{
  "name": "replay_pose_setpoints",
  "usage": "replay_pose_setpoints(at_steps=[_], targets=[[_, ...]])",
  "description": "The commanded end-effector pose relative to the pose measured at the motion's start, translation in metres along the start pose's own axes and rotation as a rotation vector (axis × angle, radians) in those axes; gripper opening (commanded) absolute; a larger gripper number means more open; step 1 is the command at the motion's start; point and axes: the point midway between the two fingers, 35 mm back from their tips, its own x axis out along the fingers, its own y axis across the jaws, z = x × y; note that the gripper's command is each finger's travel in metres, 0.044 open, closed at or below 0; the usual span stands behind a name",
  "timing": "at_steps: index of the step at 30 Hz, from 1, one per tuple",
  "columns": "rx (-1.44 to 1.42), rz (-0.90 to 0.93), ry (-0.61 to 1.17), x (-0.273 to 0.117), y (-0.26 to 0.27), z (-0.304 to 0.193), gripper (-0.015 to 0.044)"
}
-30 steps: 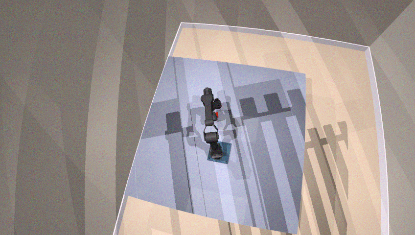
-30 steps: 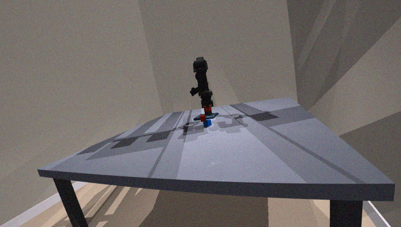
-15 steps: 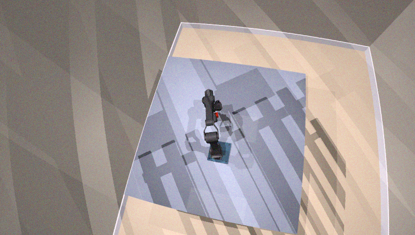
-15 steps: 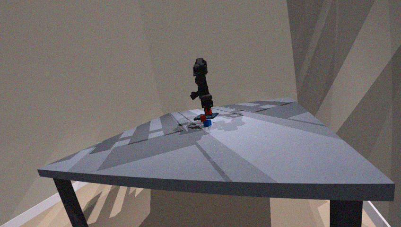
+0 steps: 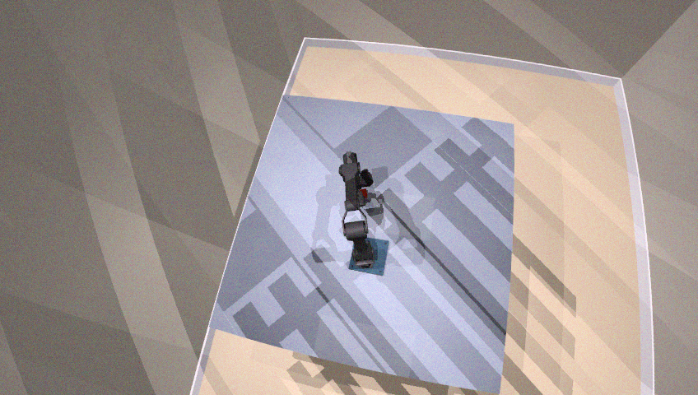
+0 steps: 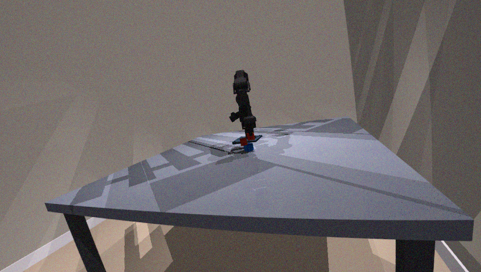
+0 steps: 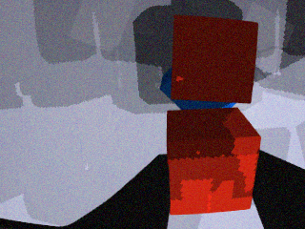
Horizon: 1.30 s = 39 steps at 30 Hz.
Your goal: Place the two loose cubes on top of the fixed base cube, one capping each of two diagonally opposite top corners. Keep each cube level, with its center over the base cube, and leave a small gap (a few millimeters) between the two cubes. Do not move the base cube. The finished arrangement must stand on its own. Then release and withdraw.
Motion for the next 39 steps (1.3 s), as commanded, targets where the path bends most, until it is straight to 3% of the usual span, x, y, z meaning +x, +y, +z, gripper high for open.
replay_pose_setpoints(at_steps=[1, 39], targets=[[-0.018, -0.020, -0.012, 0.0124, -0.0026, 0.0001, 0.0105], [-0.028, -0.020, -0.019, 0.0185, -0.0026, -0.0001, 0.0105]])
